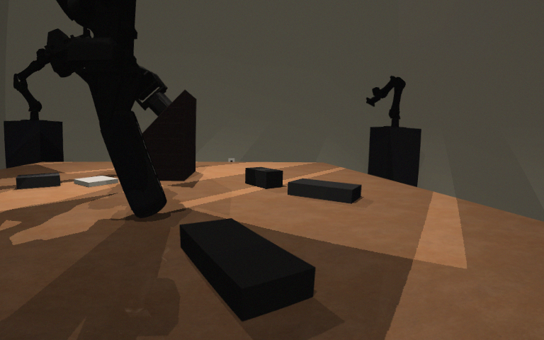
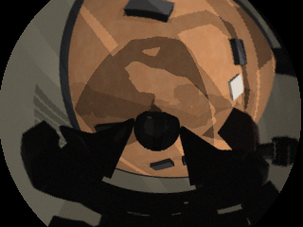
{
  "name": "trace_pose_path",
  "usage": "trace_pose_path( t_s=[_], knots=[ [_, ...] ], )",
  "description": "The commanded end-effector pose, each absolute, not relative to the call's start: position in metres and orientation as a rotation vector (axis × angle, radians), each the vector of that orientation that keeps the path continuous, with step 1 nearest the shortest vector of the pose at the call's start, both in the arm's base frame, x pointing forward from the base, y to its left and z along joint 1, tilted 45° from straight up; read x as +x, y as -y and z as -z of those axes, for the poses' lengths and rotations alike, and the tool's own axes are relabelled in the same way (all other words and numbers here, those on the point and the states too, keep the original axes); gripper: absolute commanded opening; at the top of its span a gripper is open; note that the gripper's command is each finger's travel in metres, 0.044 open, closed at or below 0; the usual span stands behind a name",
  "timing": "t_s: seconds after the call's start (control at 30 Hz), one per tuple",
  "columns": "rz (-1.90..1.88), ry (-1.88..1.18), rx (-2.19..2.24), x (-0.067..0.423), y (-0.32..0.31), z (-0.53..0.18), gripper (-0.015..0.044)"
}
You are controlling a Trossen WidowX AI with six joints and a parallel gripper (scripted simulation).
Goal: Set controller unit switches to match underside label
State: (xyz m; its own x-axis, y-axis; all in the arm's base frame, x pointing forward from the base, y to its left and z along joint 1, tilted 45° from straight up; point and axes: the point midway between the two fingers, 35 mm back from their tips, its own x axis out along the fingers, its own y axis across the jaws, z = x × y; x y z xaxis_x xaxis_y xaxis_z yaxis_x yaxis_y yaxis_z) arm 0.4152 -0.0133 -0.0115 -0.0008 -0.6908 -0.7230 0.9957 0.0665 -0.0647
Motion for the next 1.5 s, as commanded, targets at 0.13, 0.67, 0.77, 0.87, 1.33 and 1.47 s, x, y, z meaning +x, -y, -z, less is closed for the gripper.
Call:
trace_pose_path(
  t_s=[0.13, 0.67, 0.77, 0.87, 1.33, 1.47],
  knots=[
    [1.453, -0.678, 0.543, 0.416, 0.025, 0.009, 0.0338],
    [1.453, -0.677, 0.542, 0.417, 0.037, 0.004, 0.0338],
    [1.453, -0.676, 0.542, 0.417, 0.039, 0.004, 0.0338],
    [1.453, -0.676, 0.542, 0.417, 0.041, 0.003, 0.0338],
    [1.453, -0.676, 0.541, 0.418, 0.052, 0.0, 0.0338],
    [1.453, -0.676, 0.541, 0.418, 0.055, -0.001, 0.0338]
  ],
)
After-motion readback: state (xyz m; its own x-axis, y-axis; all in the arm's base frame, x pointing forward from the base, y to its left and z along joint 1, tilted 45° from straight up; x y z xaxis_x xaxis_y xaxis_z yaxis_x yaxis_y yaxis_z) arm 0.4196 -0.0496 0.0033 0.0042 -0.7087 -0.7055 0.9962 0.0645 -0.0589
